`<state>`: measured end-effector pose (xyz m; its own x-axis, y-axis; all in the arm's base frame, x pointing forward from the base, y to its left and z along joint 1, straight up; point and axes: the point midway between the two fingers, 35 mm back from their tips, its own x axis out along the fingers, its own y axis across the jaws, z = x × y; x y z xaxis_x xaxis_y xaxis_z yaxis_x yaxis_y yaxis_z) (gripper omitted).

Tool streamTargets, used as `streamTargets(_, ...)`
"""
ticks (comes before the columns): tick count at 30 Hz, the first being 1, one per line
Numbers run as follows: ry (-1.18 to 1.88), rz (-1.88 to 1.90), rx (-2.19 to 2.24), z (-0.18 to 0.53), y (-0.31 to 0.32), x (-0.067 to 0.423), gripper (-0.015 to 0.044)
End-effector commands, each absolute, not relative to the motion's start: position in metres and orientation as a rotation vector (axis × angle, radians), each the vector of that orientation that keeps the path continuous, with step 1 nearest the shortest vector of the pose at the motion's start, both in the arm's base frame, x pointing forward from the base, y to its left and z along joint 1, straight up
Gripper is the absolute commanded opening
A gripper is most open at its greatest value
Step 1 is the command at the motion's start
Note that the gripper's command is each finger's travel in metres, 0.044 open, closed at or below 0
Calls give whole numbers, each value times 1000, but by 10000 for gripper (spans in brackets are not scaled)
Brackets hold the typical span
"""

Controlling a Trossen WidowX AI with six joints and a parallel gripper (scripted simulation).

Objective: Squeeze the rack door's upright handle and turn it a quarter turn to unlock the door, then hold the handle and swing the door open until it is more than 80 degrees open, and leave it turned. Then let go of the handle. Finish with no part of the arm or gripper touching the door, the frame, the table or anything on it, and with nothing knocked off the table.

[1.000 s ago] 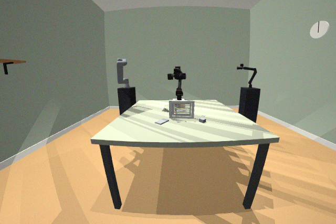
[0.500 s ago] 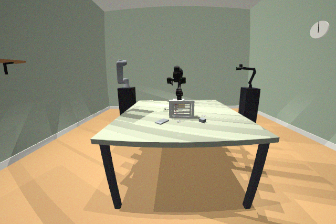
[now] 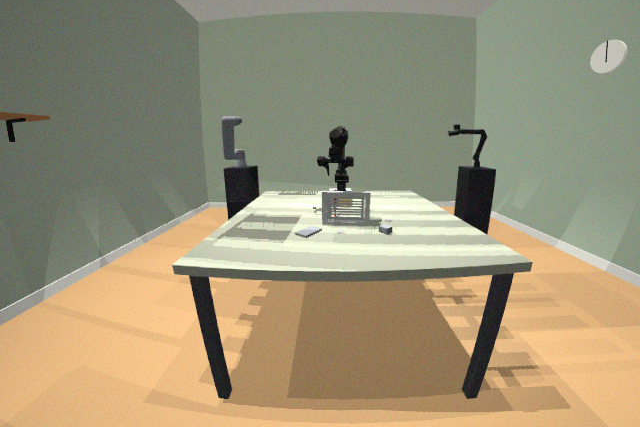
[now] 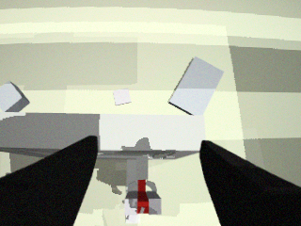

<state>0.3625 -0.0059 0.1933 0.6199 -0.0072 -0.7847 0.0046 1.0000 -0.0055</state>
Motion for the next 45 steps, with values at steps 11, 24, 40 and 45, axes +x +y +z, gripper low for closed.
streamTargets(11, 1286, 11, -21, 154, -6, 351, 282)
streamTargets(24, 1543, 22, -24, 136, -6, 337, 282)
streamTargets(40, 1543, 22, -24, 112, -6, 339, 282)
streamTargets(45, 1543, 22, -24, 104, -6, 340, 282)
